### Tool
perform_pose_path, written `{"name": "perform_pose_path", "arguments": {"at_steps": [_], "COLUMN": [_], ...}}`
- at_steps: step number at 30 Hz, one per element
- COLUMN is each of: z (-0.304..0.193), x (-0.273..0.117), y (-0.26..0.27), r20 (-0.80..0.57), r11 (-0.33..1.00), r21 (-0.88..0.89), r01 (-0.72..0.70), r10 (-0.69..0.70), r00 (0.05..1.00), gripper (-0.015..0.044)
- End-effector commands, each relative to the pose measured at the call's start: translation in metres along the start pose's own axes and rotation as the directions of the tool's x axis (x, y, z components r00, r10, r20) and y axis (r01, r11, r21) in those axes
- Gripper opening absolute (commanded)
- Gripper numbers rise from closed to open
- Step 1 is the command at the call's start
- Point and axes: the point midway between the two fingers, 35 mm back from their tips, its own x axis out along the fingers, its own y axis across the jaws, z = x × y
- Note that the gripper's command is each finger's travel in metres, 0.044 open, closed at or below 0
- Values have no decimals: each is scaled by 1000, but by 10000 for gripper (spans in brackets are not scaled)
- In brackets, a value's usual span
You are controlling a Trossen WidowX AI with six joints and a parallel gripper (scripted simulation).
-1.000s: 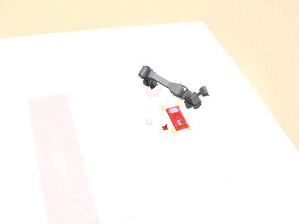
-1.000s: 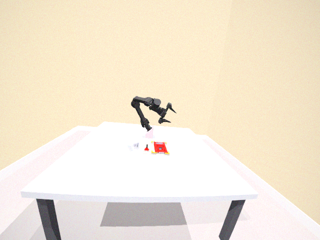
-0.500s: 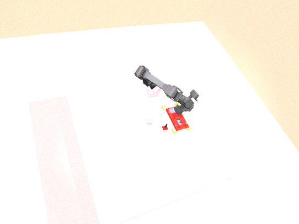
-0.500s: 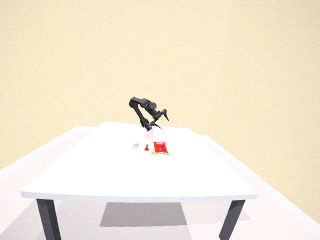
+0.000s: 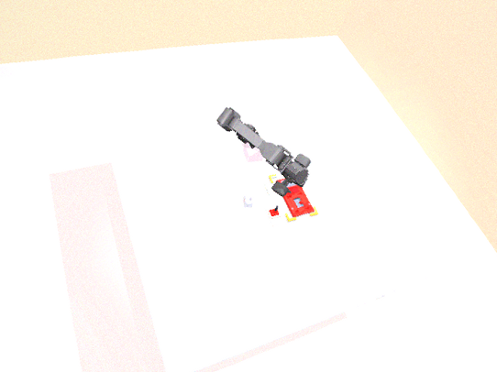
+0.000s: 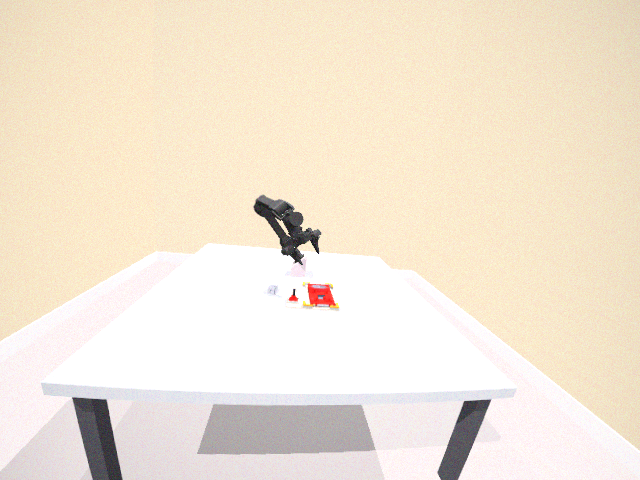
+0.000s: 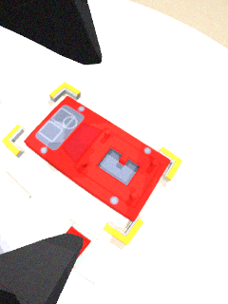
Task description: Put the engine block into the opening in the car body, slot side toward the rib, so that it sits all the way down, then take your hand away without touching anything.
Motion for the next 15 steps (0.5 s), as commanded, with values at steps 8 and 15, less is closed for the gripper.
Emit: {"name": "perform_pose_path", "arguments": {"at_steps": [8, 15], "z": [-43, -71], "x": [-8, -15], "y": [-42, -65], "r20": [-123, -204], "r11": [956, 886], "r21": [-264, -437], "r01": [132, 156], "r10": [-169, -267], "r00": [978, 942], "gripper": [440, 440]}}
